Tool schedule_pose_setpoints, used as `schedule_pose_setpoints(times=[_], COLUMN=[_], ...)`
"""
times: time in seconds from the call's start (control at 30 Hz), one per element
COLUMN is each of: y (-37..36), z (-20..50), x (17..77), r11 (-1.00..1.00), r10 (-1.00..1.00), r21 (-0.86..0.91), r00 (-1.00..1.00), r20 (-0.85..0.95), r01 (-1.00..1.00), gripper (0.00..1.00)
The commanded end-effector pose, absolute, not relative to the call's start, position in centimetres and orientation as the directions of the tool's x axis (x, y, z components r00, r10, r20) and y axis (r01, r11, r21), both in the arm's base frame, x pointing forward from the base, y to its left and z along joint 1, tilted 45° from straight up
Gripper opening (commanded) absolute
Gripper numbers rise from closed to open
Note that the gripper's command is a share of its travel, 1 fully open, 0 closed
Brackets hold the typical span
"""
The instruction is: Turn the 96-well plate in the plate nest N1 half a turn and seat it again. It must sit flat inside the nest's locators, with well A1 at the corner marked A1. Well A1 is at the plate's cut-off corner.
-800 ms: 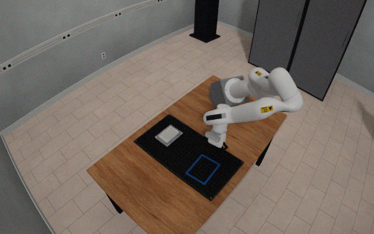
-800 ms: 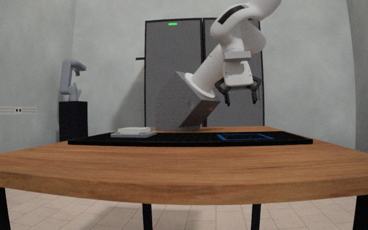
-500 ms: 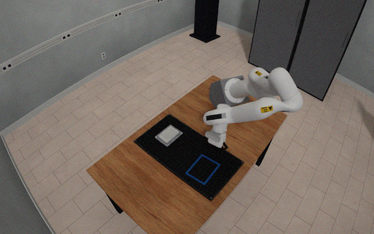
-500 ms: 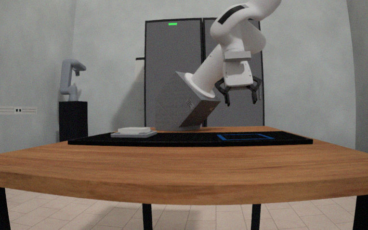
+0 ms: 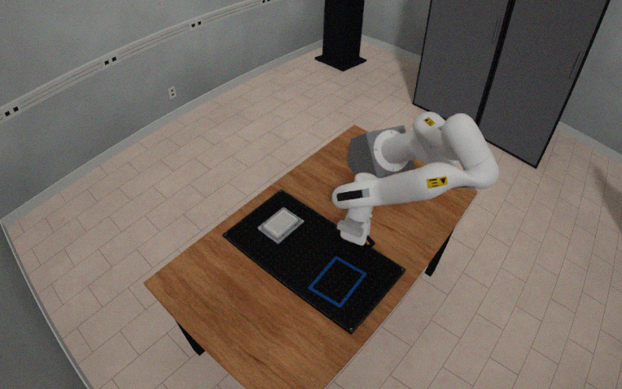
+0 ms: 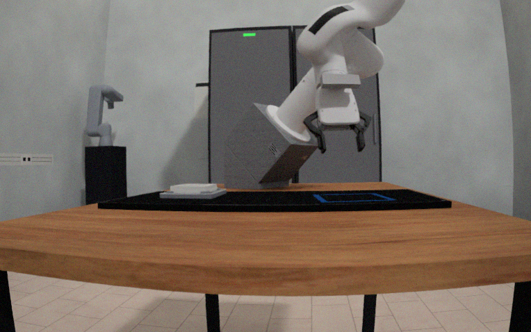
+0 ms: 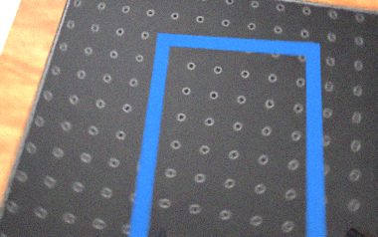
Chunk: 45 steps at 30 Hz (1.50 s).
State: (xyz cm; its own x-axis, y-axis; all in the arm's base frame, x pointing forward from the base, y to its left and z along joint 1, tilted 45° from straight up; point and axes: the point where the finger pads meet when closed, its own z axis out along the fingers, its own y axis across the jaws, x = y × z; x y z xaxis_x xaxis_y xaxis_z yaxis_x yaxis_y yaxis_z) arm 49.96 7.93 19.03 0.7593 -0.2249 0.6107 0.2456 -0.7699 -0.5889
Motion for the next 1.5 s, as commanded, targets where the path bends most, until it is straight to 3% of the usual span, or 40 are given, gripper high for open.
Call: schedule_pose_setpoints(times=[0.0, 0.7, 1.47], y=[7.1, 2.3, -3.6], z=[18.5, 15.0, 10.7], x=[50.7, 53.6, 55.4], r11=[-0.790, -0.685, -0.284], r10=[-0.121, 0.395, 0.733], r21=[-0.509, -0.035, 0.421], r00=[0.727, 0.411, -0.088], r20=[0.676, 0.822, 0.674], r01=[0.342, 0.728, 0.861], gripper=[1.00, 1.00, 1.00])
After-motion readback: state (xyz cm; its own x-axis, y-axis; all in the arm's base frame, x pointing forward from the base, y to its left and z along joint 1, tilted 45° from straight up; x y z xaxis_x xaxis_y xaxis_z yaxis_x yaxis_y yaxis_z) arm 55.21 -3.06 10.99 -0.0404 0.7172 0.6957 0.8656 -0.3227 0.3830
